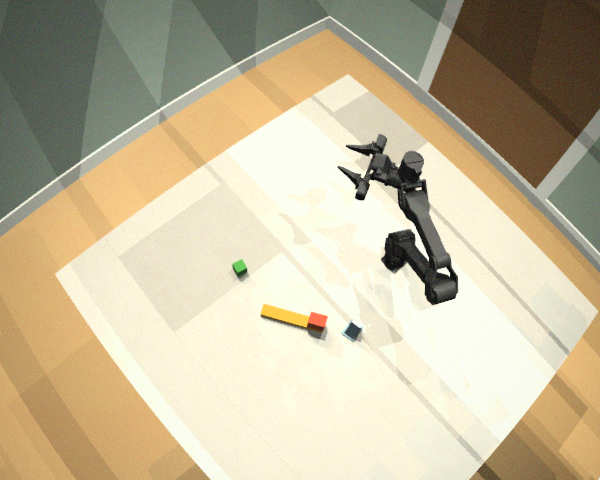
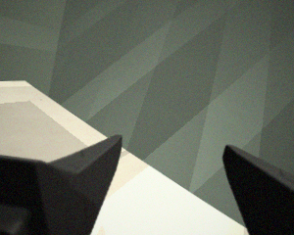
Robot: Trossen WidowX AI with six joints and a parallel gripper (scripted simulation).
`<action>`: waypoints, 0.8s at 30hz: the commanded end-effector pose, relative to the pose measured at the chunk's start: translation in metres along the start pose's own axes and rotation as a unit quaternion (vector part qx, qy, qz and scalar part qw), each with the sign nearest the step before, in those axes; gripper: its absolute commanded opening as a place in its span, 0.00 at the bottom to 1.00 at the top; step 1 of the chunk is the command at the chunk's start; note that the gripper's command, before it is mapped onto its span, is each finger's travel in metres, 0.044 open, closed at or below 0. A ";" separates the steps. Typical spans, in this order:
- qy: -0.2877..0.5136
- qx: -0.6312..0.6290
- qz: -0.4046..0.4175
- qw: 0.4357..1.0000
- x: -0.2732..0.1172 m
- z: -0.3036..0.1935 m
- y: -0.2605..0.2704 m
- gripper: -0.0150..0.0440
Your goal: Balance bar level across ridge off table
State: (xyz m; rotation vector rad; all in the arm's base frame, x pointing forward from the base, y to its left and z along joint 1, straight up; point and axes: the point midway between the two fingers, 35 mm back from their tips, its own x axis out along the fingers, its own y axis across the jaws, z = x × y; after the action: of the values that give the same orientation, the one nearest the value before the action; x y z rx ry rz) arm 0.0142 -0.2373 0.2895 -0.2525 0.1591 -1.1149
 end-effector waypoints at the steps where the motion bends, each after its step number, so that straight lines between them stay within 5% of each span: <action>1: 0.014 0.037 0.016 0.999 0.010 -0.001 0.002 0.79; 24: 0.118 0.198 0.116 0.966 0.064 0.007 0.041 0.79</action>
State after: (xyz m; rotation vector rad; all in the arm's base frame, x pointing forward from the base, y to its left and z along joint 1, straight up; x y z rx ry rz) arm 0.0715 -0.2722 0.2889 0.1886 0.1545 -0.9339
